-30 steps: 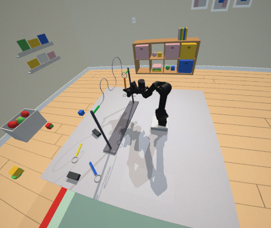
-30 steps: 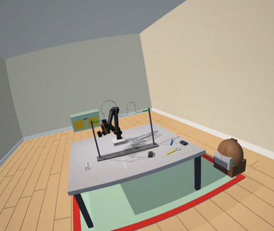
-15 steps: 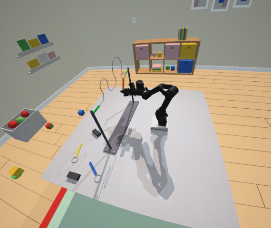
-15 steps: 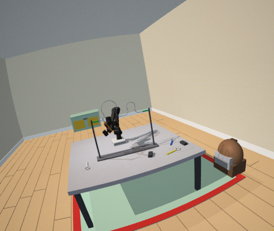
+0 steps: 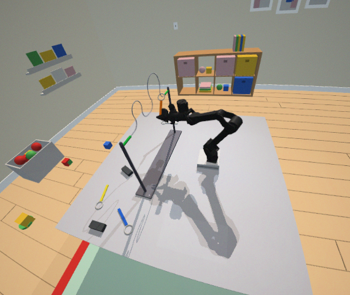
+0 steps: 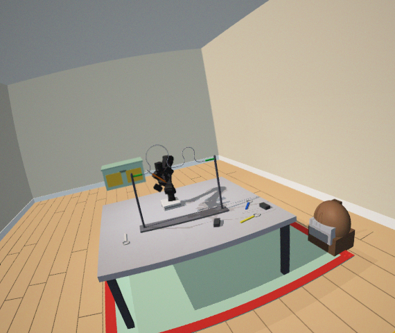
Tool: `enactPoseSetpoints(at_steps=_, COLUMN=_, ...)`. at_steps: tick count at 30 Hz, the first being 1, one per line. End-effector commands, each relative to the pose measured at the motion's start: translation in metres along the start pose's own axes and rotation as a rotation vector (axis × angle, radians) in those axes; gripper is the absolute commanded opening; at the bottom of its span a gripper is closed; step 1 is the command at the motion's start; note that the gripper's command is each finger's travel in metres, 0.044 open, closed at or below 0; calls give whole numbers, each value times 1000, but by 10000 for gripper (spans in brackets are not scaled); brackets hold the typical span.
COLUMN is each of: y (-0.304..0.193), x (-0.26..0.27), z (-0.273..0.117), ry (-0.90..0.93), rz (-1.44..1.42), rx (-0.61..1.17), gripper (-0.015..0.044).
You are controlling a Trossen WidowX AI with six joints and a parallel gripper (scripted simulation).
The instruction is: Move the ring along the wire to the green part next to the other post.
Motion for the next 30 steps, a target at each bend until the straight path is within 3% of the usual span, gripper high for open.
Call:
enactPoseSetpoints(at_steps=1, y=8, x=13, z=-7, ry=24, rz=62, rx=32, gripper=-150)
enactPoseSetpoints(at_steps=30, y=60, x=58, z=-45, ry=200, rz=485, rx=301, gripper=-150)
Point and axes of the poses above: the point midway between the two fingers, 35 mm back from their tips, its own z axis out along the fingers, its own x axis across the jaws, y = z × x, the point moved 6 cm from there along -z, back along the fingers, and after that the axes turned 11 degrees about -z, right-handed, at the moved point
